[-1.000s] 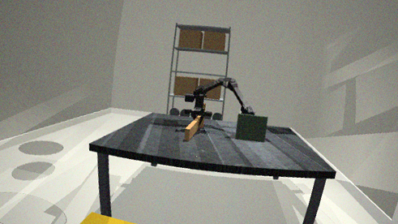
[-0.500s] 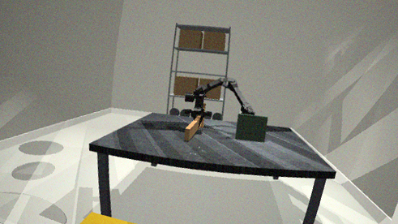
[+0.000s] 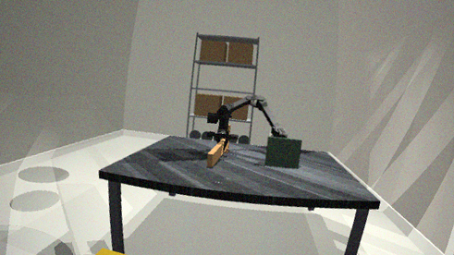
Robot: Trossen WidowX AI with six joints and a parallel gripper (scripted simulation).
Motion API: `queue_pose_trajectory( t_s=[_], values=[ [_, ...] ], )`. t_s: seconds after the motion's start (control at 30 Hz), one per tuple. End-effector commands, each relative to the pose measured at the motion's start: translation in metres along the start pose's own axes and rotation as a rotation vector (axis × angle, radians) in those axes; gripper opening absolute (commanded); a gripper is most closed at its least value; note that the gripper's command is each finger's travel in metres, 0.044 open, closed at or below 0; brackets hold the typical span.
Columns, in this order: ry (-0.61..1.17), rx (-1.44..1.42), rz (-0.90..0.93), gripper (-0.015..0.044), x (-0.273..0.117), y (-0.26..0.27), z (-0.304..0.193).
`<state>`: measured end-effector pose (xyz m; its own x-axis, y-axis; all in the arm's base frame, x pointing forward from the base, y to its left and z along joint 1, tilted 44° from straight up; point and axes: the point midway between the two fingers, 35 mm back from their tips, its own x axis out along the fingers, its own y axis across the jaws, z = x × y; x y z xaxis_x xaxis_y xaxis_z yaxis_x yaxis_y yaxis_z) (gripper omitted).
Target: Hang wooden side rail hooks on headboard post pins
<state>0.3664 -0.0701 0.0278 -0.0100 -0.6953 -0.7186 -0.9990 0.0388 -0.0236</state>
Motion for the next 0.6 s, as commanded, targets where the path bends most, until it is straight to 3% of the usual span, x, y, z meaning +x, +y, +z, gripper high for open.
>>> queue_pose_trajectory(
  t_s=[0.0,0.57],
  values=[
    [0.003,-0.003,-0.008,0.0,-0.0029,-0.0012,-0.0011],
    [0.003,-0.003,-0.008,0.0,-0.0029,-0.0014,-0.0028]
  ],
)
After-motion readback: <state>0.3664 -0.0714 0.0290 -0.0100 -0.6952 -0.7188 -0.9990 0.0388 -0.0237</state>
